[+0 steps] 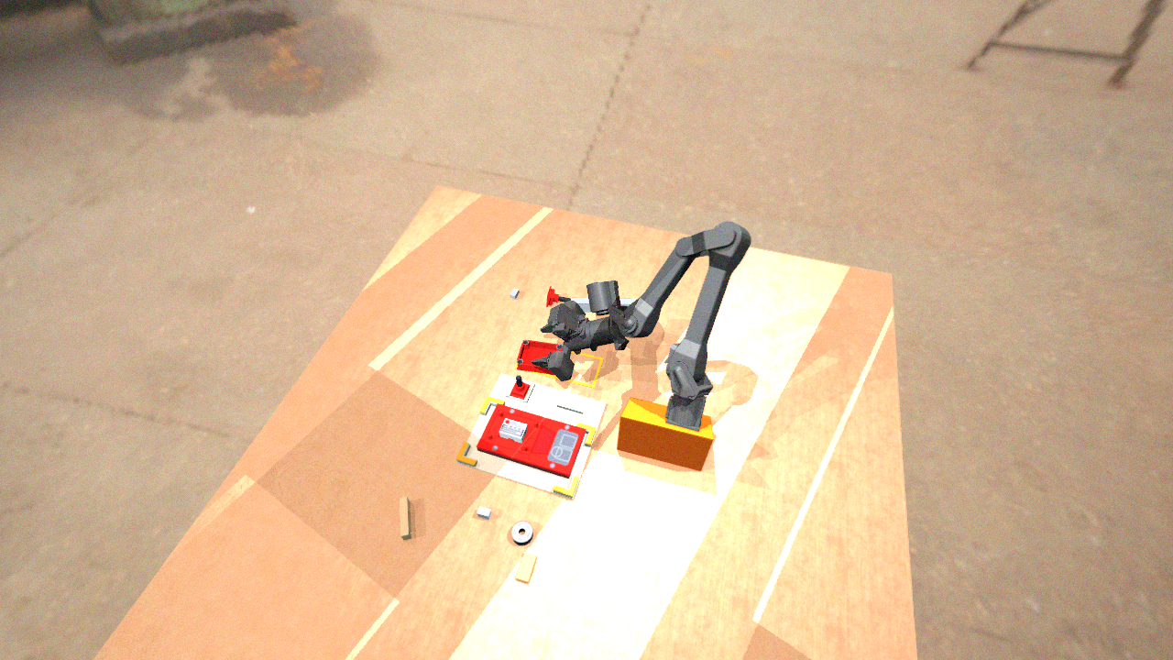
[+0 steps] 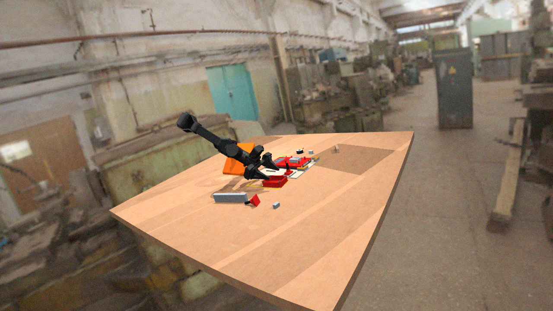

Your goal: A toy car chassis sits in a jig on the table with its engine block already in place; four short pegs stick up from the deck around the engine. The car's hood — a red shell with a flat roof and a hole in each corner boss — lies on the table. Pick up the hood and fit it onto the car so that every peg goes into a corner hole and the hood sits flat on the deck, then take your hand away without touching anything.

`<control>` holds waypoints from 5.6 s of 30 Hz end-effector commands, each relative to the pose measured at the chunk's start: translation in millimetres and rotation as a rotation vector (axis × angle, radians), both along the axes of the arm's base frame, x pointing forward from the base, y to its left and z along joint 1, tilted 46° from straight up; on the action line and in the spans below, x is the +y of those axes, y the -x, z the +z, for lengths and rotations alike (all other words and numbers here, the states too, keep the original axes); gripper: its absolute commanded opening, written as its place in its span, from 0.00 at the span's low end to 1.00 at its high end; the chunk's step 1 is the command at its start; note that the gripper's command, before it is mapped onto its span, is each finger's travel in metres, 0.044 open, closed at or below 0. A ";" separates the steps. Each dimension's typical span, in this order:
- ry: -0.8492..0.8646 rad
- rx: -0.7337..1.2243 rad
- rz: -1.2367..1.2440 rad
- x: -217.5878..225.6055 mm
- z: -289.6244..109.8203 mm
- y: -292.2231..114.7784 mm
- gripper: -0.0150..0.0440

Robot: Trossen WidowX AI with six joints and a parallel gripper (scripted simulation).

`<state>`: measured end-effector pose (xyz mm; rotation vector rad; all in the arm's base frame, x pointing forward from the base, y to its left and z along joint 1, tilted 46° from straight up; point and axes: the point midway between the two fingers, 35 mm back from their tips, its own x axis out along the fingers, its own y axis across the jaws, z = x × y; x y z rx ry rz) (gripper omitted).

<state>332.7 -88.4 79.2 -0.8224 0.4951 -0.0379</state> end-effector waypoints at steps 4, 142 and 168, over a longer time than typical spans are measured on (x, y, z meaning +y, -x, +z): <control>0.004 -0.001 0.008 -2.7 -5.2 0.4 1.00; -1.169 -0.292 -0.535 29.5 23.0 5.7 0.25; -1.866 -0.464 -0.856 29.3 22.8 5.8 0.25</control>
